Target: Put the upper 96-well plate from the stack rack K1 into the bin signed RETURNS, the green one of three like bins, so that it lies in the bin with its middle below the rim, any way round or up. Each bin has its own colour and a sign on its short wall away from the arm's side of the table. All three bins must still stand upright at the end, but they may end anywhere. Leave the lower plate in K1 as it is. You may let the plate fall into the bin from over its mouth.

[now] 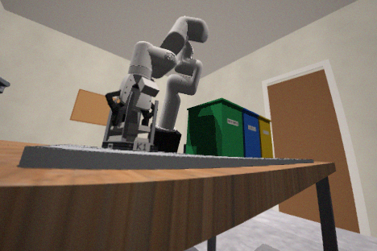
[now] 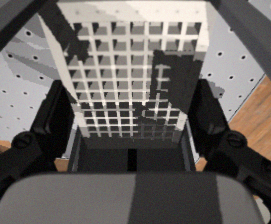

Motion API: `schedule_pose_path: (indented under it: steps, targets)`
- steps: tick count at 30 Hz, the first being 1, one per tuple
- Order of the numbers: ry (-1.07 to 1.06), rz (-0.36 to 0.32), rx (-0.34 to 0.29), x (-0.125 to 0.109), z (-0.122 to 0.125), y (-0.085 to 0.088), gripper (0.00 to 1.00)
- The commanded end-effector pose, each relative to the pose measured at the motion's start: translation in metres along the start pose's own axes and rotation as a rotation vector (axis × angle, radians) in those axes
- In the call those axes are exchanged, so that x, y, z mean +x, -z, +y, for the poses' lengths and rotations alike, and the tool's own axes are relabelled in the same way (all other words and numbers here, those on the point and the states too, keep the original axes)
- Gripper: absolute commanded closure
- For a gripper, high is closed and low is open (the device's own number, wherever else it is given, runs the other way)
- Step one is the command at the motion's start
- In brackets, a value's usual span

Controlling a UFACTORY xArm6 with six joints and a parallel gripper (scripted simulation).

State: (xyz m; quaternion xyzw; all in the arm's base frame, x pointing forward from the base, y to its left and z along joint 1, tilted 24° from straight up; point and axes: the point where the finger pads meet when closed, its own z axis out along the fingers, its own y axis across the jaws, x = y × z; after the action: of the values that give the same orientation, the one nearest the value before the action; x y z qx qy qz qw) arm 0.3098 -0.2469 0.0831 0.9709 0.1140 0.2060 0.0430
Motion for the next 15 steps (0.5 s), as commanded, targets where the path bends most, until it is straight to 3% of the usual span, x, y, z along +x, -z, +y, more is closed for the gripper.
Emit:
schedule_pose_path:
  steps: [1, 15]
  targets:
    - [0.0, 0.001, -0.002, 0.001, 0.001, 0.001, 1.0]
    - [0.0, 0.001, -0.002, 0.001, 0.001, 0.021, 1.0]
